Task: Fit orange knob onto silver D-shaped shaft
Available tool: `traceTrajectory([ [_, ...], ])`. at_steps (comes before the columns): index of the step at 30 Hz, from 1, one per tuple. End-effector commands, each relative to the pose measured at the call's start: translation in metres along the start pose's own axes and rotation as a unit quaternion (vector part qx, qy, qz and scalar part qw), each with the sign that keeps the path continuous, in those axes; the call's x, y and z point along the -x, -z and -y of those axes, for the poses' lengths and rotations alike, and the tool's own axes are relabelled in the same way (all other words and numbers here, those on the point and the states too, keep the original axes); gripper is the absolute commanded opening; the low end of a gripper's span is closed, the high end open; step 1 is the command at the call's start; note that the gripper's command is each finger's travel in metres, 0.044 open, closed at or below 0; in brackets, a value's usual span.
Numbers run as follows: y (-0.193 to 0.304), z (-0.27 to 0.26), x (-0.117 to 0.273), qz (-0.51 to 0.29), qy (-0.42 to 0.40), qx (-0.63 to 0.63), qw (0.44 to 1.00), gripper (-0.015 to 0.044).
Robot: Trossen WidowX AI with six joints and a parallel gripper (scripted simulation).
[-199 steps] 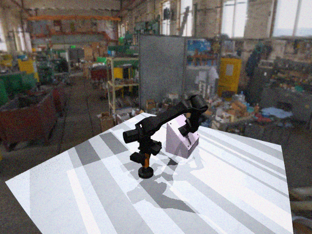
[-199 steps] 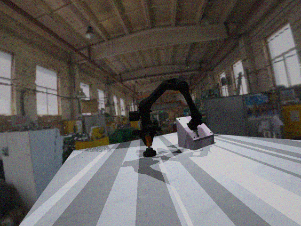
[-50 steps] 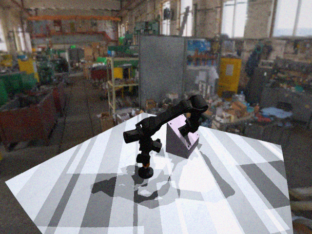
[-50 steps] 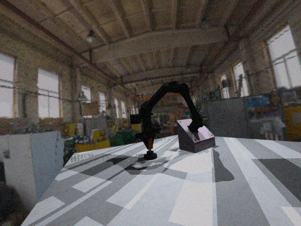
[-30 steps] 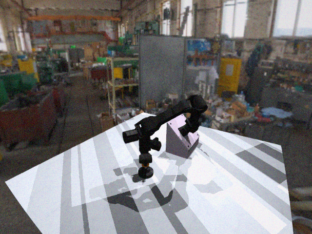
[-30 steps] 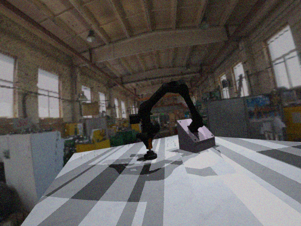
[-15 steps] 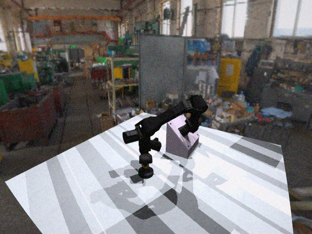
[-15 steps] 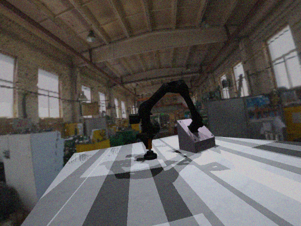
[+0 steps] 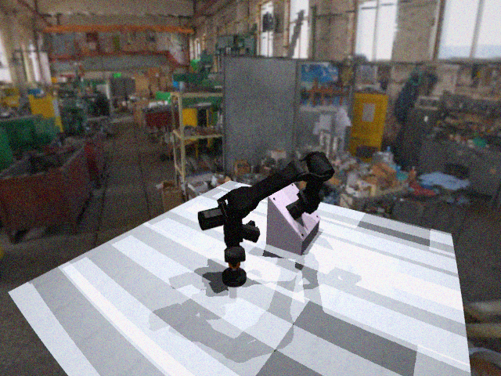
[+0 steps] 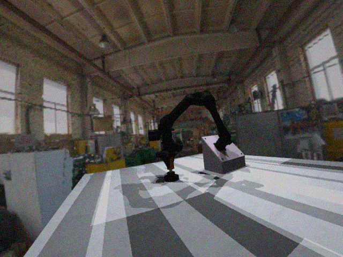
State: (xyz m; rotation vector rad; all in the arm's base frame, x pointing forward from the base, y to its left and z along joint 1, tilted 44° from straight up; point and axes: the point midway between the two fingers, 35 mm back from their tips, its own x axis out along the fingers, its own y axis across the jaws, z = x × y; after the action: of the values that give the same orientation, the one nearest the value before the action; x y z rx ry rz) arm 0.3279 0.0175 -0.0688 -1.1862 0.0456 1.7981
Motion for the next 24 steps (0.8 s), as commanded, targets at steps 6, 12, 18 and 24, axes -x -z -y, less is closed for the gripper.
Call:
traceTrajectory([
  [6,0.0018,-0.0008,0.0015,-0.002,0.002,0.001,1.0,0.0],
  [12,0.0025,0.0003,0.0021,-0.002,0.002,0.001,1.0,0.0],
  [18,0.0035,0.0026,0.0027,-0.002,0.002,0.001,1.0,0.0],
  [24,0.0033,0.0044,0.0023,-0.002,0.002,0.001,1.0,0.0],
])
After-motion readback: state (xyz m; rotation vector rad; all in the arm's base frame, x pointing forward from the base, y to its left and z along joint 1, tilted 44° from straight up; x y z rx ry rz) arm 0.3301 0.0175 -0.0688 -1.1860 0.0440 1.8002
